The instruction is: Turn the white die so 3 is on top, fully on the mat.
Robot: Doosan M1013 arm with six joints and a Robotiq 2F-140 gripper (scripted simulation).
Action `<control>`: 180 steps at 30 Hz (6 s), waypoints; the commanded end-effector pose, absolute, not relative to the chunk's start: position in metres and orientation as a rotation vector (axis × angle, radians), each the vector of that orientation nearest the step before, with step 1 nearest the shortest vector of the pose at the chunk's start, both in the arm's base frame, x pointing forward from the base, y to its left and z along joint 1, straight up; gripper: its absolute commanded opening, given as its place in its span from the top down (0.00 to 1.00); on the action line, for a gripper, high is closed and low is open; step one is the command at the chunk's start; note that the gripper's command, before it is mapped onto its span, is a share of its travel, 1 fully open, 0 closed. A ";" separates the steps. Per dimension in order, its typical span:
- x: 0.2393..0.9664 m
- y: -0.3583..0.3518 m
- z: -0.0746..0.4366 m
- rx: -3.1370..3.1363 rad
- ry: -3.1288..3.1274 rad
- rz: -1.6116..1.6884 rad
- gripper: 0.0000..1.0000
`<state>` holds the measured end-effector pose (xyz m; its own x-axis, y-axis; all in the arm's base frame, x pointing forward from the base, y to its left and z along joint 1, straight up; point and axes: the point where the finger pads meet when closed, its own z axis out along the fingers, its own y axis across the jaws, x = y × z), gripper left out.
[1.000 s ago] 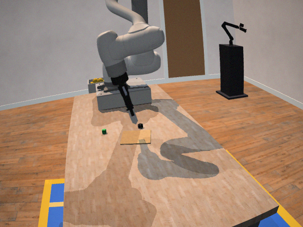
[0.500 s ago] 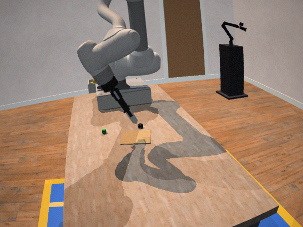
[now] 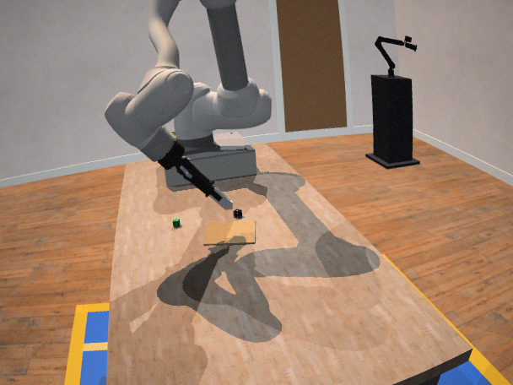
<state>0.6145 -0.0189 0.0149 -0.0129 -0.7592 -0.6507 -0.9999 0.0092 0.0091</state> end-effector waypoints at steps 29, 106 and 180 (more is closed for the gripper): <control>0.615 -0.024 0.008 -1.751 1.770 0.727 0.91; 0.615 -0.024 -0.052 -1.751 1.770 0.727 0.91; 0.615 -0.024 -0.057 -1.751 1.770 0.727 0.91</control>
<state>0.6149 -0.0240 -0.0572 -0.0086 -0.7081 -0.7061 -1.0000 0.0092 0.0029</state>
